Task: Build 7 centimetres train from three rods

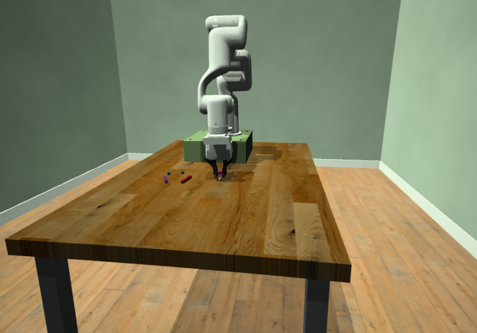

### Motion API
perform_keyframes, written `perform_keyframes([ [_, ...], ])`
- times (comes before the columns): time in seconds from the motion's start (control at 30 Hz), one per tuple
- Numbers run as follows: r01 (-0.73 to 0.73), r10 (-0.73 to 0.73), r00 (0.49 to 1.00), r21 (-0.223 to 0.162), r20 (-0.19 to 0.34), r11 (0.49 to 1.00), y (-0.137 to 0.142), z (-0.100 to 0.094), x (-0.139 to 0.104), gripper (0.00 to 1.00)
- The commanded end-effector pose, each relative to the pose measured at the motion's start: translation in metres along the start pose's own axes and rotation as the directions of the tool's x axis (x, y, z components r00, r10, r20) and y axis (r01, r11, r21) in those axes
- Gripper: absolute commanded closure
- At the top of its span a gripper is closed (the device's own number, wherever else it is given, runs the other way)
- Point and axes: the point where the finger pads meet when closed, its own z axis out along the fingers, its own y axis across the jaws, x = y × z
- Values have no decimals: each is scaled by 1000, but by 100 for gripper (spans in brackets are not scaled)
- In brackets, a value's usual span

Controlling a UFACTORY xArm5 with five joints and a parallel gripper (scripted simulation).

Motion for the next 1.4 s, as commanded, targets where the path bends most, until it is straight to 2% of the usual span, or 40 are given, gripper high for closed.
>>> perform_keyframes([
  [0.0,0,0,1000,0,-3,1000,0,-1,1,76],
  [0.9,0,0,1000,0,-3,1000,0,-1,1,76],
  [1.37,0,0,1000,0,-3,1000,0,8,1,76],
])
